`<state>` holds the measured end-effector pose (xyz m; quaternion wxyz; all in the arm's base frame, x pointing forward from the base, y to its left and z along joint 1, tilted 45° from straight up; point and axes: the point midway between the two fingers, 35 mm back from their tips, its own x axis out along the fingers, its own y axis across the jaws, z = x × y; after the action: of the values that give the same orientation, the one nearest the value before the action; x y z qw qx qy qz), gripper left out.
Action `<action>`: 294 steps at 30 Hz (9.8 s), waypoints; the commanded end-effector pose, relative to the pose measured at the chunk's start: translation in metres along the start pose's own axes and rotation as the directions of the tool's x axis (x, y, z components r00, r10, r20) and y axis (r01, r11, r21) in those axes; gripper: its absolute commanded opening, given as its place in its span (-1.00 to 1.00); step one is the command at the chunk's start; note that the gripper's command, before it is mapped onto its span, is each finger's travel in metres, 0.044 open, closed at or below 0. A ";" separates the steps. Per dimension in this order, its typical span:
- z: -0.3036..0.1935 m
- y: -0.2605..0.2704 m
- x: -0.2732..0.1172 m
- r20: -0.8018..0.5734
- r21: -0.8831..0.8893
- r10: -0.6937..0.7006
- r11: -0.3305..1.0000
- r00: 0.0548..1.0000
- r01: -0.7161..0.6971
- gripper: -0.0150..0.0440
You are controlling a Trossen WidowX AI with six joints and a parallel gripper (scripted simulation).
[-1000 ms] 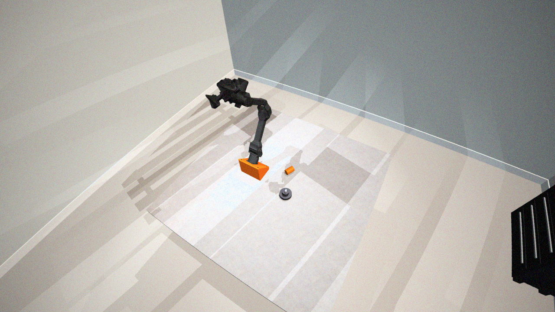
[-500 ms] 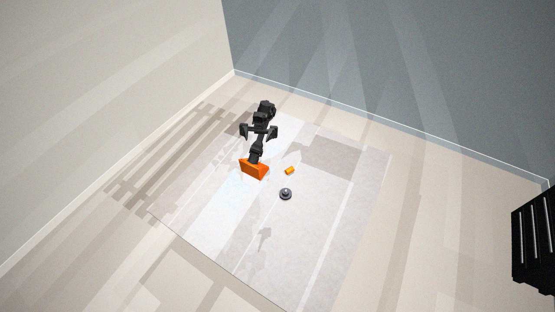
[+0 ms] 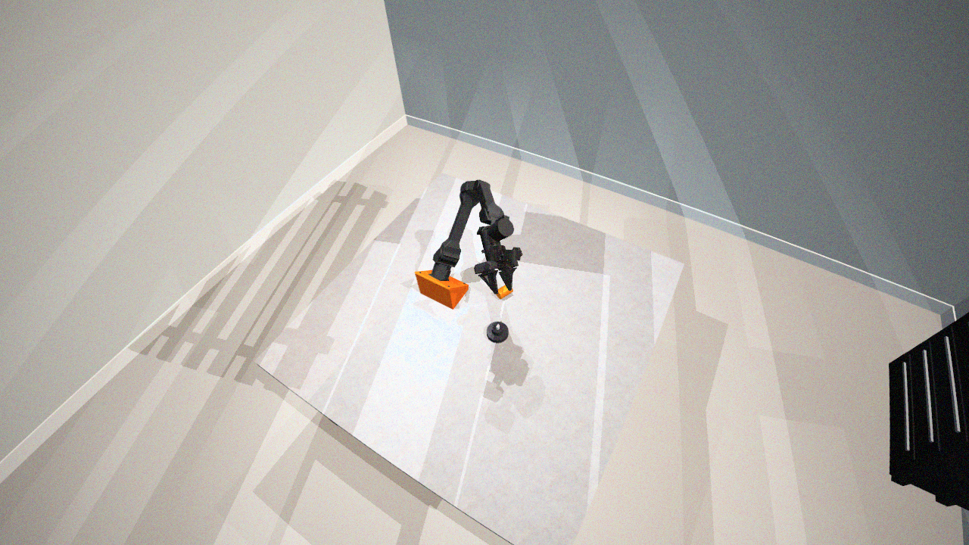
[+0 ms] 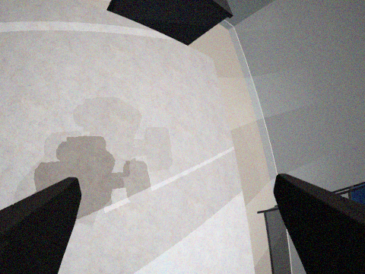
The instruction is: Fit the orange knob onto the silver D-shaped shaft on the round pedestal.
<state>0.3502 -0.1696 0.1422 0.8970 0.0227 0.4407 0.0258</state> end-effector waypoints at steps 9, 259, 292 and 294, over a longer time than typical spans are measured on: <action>-0.089 0.205 0.005 -0.376 -0.544 0.545 0.525 0.750 -0.654 1.00; -0.163 0.313 0.011 -0.520 0.601 0.652 -0.179 0.551 0.779 0.39; -0.132 0.274 -0.021 -0.521 0.600 0.650 -0.181 0.553 0.779 1.00; -0.132 0.274 -0.021 -0.521 0.600 0.650 -0.181 0.553 0.779 1.00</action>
<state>0.2250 0.1066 0.0929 0.1675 0.6516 0.6333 -0.3825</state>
